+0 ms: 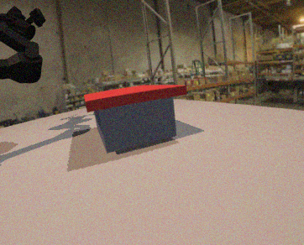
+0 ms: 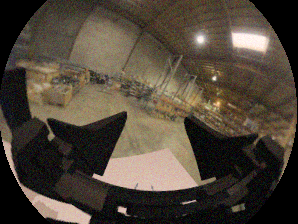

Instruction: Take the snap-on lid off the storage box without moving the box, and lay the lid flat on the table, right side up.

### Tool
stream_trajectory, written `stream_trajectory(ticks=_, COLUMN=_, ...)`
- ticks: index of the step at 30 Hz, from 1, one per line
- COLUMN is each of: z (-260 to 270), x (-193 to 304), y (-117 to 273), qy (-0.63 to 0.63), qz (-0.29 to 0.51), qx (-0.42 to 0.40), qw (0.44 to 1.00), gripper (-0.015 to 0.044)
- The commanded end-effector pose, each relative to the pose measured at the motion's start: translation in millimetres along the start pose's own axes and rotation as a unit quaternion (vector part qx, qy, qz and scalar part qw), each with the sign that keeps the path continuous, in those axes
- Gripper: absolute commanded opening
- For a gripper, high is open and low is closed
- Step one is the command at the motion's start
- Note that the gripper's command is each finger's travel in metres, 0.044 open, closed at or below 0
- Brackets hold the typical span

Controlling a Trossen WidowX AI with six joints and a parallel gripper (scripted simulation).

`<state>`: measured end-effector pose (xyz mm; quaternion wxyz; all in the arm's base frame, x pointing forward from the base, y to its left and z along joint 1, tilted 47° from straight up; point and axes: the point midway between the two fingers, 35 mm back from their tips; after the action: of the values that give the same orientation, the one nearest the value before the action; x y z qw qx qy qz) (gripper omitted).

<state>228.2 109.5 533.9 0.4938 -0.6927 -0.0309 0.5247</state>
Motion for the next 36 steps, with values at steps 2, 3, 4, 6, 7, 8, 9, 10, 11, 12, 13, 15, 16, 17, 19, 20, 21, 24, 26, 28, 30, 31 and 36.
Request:
stream_trajectory(ticks=2, z=9, x=-7, y=1, qy=-0.022, qz=-0.013, qx=-0.01, qw=1.0, gripper=0.0347)
stream_trajectory(ticks=3, z=20, x=-16, y=2, qy=-0.051, qz=-0.029, qx=-0.022, qw=0.998, gripper=0.0321)
stream_trajectory(ticks=4, z=32, x=-26, y=4, qy=-0.086, qz=-0.048, qx=-0.038, qw=0.994, gripper=0.0295)
stream_trajectory(ticks=6, z=55, x=-49, y=11, qy=-0.157, qz=-0.084, qx=-0.071, qw=0.981, gripper=0.0242)
stream_trajectory(ticks=7, z=66, x=-60, y=16, qy=-0.193, qz=-0.101, qx=-0.089, qw=0.972, gripper=0.0235)
stream_trajectory(ticks=8, z=76, x=-72, y=21, qy=-0.23, qz=-0.117, qx=-0.107, qw=0.96, gripper=0.0235)
stream_trajectory(ticks=9, z=85, x=-84, y=28, qy=-0.266, qz=-0.132, qx=-0.126, qw=0.946, gripper=0.0235)
stream_trajectory(ticks=10, z=93, x=-96, y=34, qy=-0.302, qz=-0.146, qx=-0.146, qw=0.931, gripper=0.0235)
stream_trajectory(ticks=11, z=94, x=-98, y=36, qy=-0.308, qz=-0.148, qx=-0.149, qw=0.928, gripper=0.0235)
stream_trajectory(ticks=12, z=98, x=-104, y=39, qy=-0.326, qz=-0.155, qx=-0.159, qw=0.919, gripper=0.0235)
stream_trajectory(ticks=13, z=104, x=-114, y=46, qy=-0.356, qz=-0.166, qx=-0.176, qw=0.903, gripper=0.0235)
stream_trajectory(ticks=15, z=115, x=-137, y=64, qy=-0.426, qz=-0.19, qx=-0.217, qw=0.857, gripper=0.0235)
stream_trajectory(ticks=16, z=119, x=-149, y=74, qy=-0.461, qz=-0.2, qx=-0.238, qw=0.831, gripper=0.0235)
stream_trajectory(ticks=17, z=122, x=-161, y=84, qy=-0.494, qz=-0.209, qx=-0.259, qw=0.803, gripper=0.0235)
stream_trajectory(ticks=19, z=124, x=-183, y=106, qy=-0.556, qz=-0.225, qx=-0.302, qw=0.741, gripper=0.0235)
stream_trajectory(ticks=20, z=124, x=-193, y=117, qy=-0.586, qz=-0.231, qx=-0.323, qw=0.707, gripper=0.0235)
stream_trajectory(ticks=21, z=124, x=-195, y=119, qy=-0.59, qz=-0.232, qx=-0.326, qw=0.701, gripper=0.0235)
stream_trajectory(ticks=24, z=120, x=-217, y=145, qy=-0.65, qz=-0.242, qx=-0.373, qw=0.617, gripper=0.0235)
stream_trajectory(ticks=26, z=112, x=-233, y=169, qy=-0.693, qz=-0.247, qx=-0.412, qw=0.537, gripper=0.0235)
stream_trajectory(ticks=28, z=100, x=-247, y=192, qy=-0.729, qz=-0.249, qx=-0.45, qw=0.452, gripper=0.0235)
stream_trajectory(ticks=30, z=85, x=-258, y=216, qy=-0.756, qz=-0.247, qx=-0.486, qw=0.362, gripper=0.0235)
stream_trajectory(ticks=31, z=84, x=-259, y=217, qy=-0.756, qz=-0.248, qx=-0.487, qw=0.36, gripper=0.0235)
stream_trajectory(ticks=36, z=61, x=-263, y=238, qy=-0.773, qz=-0.258, qx=-0.509, qw=0.277, gripper=0.0235)
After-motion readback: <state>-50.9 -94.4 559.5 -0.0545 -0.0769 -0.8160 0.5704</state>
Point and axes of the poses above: the point midway between the two fingers, 35 mm back from their tips, its own y axis back along the fingers, its own z axis across the jaws, x = y × z, and after that the axes turned 4 degrees about y, right-handed
